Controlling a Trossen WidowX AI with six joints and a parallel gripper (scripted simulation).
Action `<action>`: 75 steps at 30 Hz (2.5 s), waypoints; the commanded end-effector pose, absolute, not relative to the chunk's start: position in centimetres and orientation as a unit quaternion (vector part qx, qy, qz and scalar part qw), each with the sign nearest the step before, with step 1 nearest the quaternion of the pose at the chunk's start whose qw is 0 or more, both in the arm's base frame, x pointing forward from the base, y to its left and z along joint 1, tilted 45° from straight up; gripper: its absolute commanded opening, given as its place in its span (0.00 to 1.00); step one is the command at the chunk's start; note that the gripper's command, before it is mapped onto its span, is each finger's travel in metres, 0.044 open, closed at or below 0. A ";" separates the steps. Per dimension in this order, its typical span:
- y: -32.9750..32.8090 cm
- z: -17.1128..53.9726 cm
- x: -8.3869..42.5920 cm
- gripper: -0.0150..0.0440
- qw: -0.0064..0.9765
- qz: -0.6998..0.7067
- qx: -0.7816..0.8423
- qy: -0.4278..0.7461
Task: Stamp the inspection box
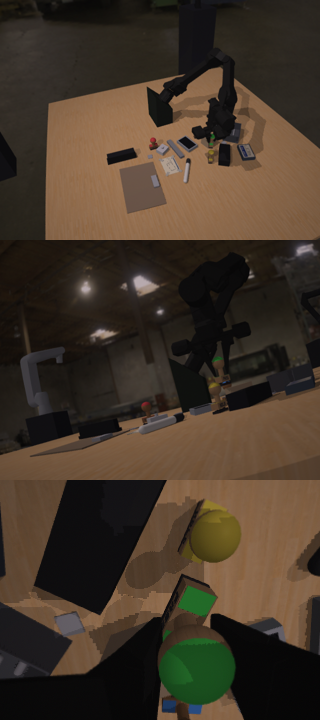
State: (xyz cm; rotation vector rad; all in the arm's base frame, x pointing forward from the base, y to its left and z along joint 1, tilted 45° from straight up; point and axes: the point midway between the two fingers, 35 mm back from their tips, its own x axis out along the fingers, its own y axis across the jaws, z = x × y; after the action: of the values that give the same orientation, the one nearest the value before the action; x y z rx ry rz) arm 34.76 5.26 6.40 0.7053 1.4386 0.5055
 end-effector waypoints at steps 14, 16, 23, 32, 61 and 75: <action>4.6 7.1 34.7 0.25 0.669 0.225 0.311 0.636; 4.6 7.2 34.7 0.25 0.669 0.225 0.311 0.636; 4.3 7.4 34.6 0.25 0.669 0.225 0.311 0.636; 2.4 5.5 31.8 0.25 0.670 0.222 0.310 0.637; 0.3 1.6 24.6 0.25 0.667 0.223 0.311 0.639; 0.9 0.9 24.7 0.25 0.668 0.223 0.311 0.639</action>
State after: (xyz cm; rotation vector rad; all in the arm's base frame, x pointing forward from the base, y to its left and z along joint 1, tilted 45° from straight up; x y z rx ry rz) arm 24.84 0.64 1.13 0.6939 1.4369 0.5031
